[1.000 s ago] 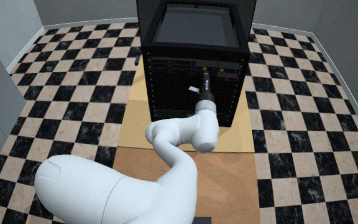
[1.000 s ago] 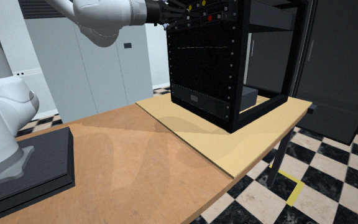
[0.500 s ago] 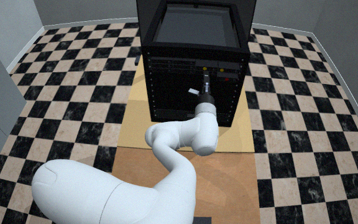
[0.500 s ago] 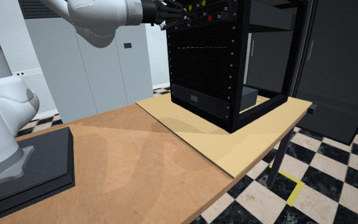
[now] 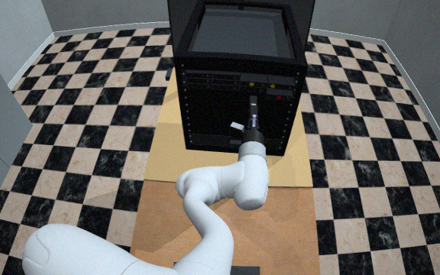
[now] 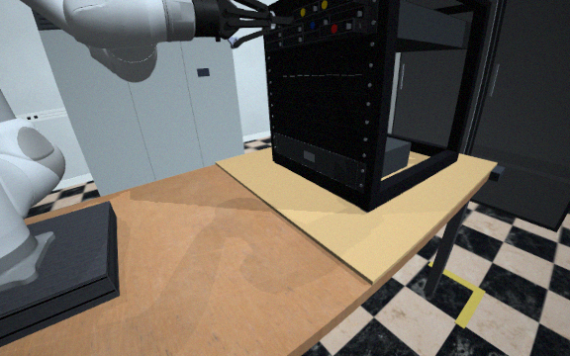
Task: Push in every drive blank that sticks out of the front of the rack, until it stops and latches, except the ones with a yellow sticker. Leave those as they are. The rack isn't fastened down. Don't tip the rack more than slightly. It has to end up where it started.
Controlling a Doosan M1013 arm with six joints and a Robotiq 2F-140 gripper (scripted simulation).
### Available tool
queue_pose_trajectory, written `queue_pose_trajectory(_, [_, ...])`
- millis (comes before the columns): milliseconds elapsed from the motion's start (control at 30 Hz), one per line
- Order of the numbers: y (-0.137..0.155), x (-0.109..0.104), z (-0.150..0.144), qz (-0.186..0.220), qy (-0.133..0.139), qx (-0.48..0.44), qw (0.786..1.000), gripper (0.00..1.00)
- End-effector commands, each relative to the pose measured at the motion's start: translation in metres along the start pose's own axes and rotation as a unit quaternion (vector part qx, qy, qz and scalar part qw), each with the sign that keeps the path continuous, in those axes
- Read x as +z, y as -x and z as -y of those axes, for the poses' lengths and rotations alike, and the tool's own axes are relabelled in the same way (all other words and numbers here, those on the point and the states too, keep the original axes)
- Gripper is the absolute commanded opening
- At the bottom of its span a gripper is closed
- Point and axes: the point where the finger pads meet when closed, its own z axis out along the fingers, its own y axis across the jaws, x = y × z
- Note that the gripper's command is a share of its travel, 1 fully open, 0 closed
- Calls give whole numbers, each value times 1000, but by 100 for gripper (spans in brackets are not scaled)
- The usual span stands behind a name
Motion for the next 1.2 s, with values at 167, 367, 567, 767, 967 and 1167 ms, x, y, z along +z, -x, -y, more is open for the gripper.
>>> queue_pose_trajectory(167, [1,-4,-1,0,0,0,1000,10])
queue_pose_trajectory(367, [6,-4,1,0,0,0,1000,10])
queue_pose_trajectory(567, [28,-4,7,0,0,0,1000,10])
queue_pose_trajectory(767, [56,-4,14,0,0,0,1000,10])
queue_pose_trajectory(967, [84,-4,21,0,0,0,1000,10])
queue_pose_trajectory(1167, [106,-4,27,0,0,0,1000,10])
